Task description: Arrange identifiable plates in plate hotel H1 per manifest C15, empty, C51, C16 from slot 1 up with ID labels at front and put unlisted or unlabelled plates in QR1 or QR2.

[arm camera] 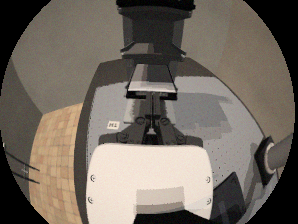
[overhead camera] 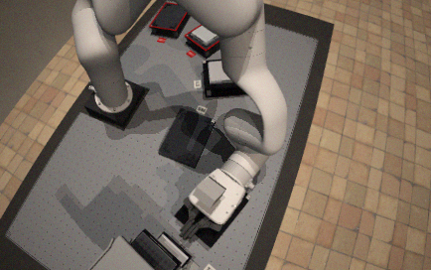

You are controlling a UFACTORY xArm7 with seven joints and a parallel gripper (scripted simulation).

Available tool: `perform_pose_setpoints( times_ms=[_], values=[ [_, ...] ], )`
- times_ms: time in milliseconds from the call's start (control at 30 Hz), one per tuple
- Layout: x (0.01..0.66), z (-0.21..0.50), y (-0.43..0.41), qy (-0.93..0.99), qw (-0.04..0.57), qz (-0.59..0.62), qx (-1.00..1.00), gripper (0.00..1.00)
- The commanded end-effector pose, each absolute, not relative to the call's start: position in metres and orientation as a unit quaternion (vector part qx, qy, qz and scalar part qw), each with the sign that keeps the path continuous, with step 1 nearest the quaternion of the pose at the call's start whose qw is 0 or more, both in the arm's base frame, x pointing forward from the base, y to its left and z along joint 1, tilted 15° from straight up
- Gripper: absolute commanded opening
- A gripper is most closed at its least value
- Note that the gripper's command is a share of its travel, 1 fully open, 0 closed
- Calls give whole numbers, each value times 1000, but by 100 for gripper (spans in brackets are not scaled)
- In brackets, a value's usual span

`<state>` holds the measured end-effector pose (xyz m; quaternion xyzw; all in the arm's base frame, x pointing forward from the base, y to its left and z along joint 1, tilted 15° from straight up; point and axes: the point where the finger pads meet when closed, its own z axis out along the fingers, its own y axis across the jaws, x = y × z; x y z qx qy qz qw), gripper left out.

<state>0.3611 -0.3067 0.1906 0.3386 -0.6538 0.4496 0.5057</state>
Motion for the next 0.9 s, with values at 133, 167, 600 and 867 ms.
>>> perform_pose_setpoints(
  times_ms=[133, 167, 600, 867],
  values=[
    [366, 193, -295, -655, 505, 450, 337, 0],
    [366, 193, -294, -655, 505, 450, 337, 0],
    [373, 194, -277, -655, 505, 450, 337, 0],
    [377, 195, -267, -655, 505, 450, 337, 0]
  ],
)
